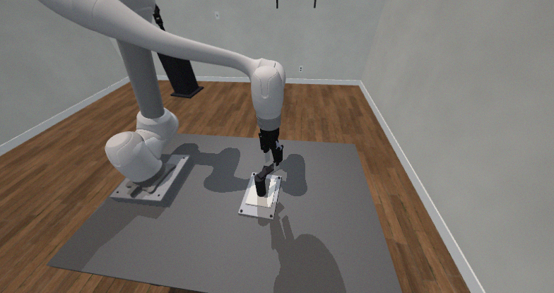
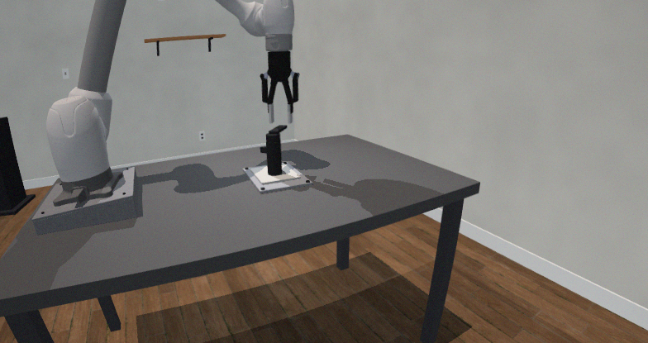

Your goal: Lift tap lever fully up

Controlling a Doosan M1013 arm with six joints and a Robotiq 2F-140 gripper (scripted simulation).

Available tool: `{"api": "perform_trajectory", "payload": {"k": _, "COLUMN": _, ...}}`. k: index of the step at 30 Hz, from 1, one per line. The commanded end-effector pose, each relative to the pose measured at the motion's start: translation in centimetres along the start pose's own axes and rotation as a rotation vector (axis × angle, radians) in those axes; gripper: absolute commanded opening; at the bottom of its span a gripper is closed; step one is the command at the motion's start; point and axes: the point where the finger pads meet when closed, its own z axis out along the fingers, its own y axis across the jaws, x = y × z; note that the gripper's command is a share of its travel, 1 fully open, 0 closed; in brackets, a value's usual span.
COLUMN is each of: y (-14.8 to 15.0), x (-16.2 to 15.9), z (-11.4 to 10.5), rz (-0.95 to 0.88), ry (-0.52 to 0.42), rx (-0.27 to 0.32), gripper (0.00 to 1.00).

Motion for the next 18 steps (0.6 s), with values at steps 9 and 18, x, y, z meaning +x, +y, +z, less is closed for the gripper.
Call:
{"api": "perform_trajectory", "payload": {"k": 9, "y": 0.00, "x": 0.00, "z": -0.01, "rz": 0.000, "ry": 0.000, "rx": 0.000, "gripper": 0.40}}
{"api": "perform_trajectory", "payload": {"k": 18, "y": 0.00, "x": 0.00, "z": 0.26, "rz": 0.000, "ry": 0.000, "rx": 0.000, "gripper": 0.40}}
